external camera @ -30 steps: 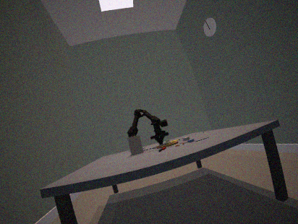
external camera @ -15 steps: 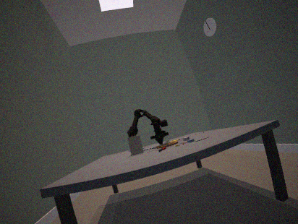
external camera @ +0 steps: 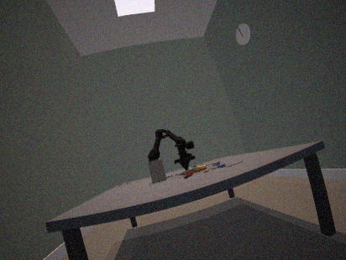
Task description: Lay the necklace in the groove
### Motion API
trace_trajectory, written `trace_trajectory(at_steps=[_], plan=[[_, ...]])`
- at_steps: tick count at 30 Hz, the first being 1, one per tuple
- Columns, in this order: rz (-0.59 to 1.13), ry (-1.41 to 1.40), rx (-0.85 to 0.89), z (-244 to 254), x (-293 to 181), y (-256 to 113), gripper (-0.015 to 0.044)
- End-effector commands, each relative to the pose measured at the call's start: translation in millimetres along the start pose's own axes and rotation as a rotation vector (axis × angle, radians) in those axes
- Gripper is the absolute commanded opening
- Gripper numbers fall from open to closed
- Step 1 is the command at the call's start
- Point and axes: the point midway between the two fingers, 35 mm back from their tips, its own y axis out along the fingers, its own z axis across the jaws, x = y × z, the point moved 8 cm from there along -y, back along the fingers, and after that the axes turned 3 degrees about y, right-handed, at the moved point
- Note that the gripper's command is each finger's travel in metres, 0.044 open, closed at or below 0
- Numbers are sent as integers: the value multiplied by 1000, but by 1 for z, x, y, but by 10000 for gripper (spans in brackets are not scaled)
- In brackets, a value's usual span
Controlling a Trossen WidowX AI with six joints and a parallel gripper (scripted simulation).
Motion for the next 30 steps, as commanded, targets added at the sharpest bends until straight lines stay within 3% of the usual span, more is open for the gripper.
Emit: trace_trajectory(at_steps=[1, 15, 30], plan=[[-1, -10, -3, 2, 1, -2, 0], [-1, -10, -2, 14, 1, 6, 0], [-1, -10, -3, 14, 1, -1, 394]])
